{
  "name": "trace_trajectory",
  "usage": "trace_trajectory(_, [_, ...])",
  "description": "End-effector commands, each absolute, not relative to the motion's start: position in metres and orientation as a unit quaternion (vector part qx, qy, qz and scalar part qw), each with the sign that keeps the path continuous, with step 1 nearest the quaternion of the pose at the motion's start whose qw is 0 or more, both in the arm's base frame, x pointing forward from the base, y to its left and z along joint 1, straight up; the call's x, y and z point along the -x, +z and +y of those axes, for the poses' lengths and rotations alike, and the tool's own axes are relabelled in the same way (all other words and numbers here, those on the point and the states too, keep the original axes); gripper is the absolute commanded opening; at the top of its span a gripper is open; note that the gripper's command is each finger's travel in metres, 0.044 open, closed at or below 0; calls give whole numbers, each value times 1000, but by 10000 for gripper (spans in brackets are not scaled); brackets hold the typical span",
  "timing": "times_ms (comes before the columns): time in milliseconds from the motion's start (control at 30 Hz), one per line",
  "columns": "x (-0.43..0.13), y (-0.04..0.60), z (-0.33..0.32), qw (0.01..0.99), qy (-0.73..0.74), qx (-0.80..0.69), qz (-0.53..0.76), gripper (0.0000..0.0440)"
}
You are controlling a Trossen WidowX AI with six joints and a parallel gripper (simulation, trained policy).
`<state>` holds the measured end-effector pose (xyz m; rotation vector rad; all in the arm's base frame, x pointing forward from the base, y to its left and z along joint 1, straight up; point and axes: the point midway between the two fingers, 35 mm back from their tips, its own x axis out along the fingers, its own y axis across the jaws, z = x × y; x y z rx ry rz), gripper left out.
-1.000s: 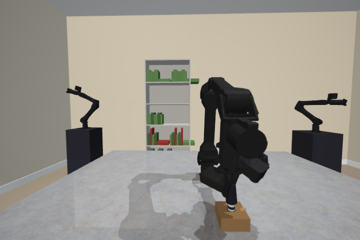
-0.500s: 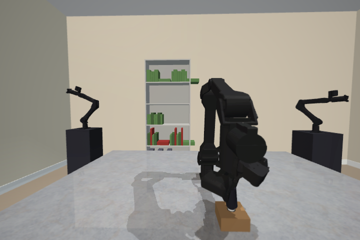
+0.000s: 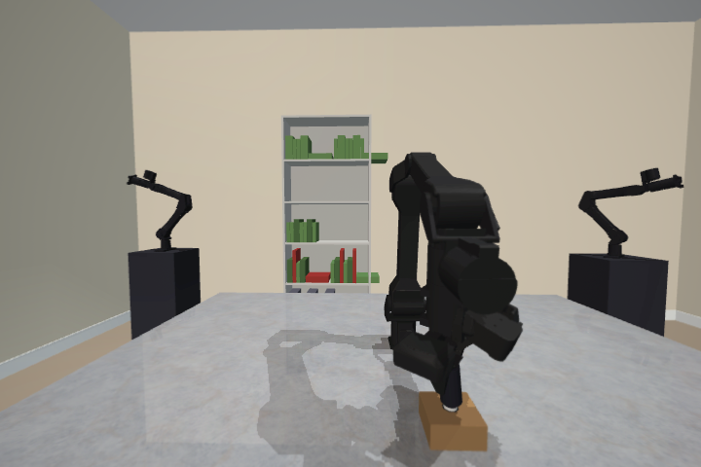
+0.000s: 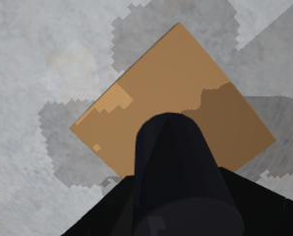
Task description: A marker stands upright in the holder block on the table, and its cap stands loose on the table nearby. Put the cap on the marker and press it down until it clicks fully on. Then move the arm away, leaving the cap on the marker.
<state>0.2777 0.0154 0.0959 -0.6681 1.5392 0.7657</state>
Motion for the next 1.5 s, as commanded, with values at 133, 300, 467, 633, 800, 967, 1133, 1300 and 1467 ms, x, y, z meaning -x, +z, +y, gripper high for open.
trace_trajectory(133, [-271,78,10,582,336,298,679,106])
trace_trajectory(300, [-271,77,9,581,336,300,678,115])
trace_trajectory(467, [-272,77,9,581,337,302,677,123])
trace_trajectory(633, [-272,77,8,581,337,304,676,132])
trace_trajectory(800, [-272,77,8,580,338,306,675,141])
trace_trajectory(967, [-272,76,6,580,340,313,671,149])
trace_trajectory(1133, [-263,78,9,575,351,308,672,218])
trace_trajectory(1300, [-258,82,11,577,356,310,667,346])
trace_trajectory(1467, [-258,85,12,586,356,316,656,440])
